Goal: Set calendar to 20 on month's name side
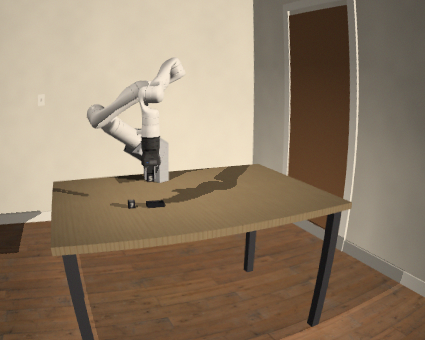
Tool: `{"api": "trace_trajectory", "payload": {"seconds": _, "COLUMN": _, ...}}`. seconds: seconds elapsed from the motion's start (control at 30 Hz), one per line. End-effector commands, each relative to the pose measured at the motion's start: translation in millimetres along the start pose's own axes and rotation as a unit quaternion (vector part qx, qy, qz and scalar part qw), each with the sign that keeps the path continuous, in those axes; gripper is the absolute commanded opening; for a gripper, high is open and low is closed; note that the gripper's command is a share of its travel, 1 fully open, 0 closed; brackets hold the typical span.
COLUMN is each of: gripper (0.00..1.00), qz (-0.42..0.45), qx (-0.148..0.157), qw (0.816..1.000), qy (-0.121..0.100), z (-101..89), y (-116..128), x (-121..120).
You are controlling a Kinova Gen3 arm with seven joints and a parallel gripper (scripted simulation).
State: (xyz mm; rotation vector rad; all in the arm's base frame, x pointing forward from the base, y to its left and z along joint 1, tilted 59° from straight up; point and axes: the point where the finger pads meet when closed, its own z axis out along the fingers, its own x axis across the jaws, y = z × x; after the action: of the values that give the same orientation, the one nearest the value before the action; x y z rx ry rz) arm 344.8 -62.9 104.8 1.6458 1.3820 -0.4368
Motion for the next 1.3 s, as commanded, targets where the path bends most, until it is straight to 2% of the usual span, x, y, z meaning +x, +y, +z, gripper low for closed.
{"api": "trace_trajectory", "payload": {"seconds": 0.0, "gripper": 0.57, "qz": 0.009, "qx": -0.001, "qw": 1.0, "qy": -0.001, "z": -0.1, "y": 0.8, "x": 0.6}}
{"api": "trace_trajectory", "payload": {"seconds": 1.27, "gripper": 0.57, "qz": 0.038, "qx": -0.002, "qw": 0.999, "qy": 0.0, "z": 2.1, "y": 2.0, "x": 3.1}}
